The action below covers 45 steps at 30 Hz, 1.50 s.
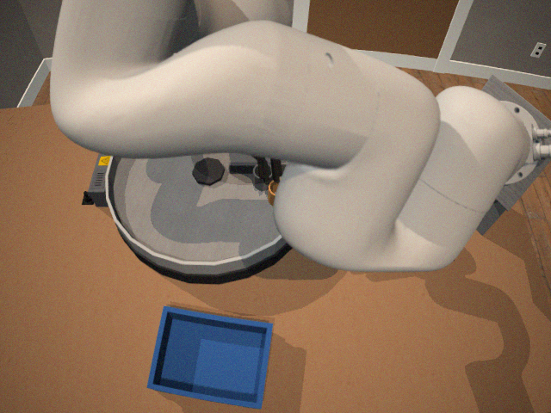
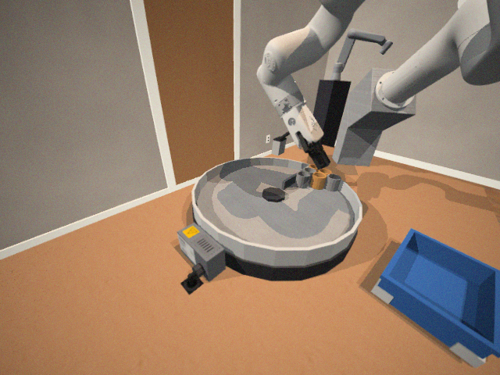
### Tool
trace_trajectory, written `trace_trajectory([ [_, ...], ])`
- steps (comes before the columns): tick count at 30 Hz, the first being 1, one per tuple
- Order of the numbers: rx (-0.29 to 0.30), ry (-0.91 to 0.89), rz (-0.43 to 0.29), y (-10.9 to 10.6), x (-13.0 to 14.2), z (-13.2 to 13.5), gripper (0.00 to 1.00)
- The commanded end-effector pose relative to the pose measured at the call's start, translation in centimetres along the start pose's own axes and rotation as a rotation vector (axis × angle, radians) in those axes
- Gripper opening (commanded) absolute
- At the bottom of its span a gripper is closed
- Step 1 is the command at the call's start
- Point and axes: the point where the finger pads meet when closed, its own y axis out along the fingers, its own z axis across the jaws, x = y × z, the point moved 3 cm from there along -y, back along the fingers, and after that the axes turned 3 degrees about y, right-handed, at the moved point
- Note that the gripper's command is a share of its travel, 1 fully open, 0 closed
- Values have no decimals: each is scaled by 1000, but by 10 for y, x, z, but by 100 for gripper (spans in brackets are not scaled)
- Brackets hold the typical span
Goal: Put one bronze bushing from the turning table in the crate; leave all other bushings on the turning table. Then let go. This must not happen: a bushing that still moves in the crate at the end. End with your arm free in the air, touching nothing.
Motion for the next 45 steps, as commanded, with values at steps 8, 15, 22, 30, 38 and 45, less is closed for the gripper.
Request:
trace_trajectory([
  [8,-1,0,4,16,-15,-1,10],
  [15,-1,0,4,16,-15,-1,10],
  [22,-1,0,4,16,-16,-1,10],
  [30,-1,0,4,25,-22,-1,10],
  [38,-1,0,4,26,-23,-1,10],
  [45,-1,0,4,26,-23,-1,0],
])
